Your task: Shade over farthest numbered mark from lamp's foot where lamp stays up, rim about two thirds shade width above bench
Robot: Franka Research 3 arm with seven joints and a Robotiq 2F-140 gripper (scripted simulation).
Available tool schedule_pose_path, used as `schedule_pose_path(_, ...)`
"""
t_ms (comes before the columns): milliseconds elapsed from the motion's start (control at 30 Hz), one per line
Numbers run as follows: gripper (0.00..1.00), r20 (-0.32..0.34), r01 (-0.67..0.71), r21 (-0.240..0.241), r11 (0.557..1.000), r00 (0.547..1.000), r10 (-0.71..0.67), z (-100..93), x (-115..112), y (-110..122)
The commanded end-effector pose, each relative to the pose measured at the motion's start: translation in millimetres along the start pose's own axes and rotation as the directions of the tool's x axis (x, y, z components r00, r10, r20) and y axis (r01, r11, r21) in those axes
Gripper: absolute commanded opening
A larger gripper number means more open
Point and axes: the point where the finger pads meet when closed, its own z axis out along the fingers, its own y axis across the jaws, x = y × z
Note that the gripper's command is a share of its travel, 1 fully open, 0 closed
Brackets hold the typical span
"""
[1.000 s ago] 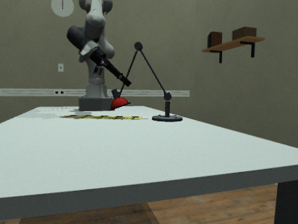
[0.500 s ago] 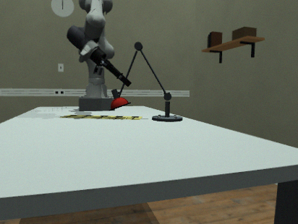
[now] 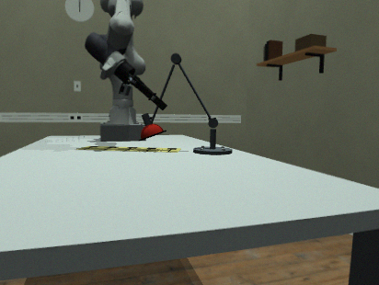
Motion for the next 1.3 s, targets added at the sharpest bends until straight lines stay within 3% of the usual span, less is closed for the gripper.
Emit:
schedule_pose_path(0, 0.1, -0.002, 0.002, 0.013, 1.0, 1.0, -0.002, -3.8, 1.2, -5.5)
schedule_pose_path(1133, 0.1, -0.002, 0.002, 0.013, 1.0, 1.0, -0.002, -9.4, 2.6, -9.6)
schedule_pose_path(1167, 1.0, -0.002, 0.002, 0.012, 1.0, 1.0, -0.002, -8.9, 2.5, -9.0)
schedule_pose_path(1267, 1.0, -0.002, 0.003, 0.008, 1.0, 1.0, -0.003, -7.2, 2.0, -7.3)
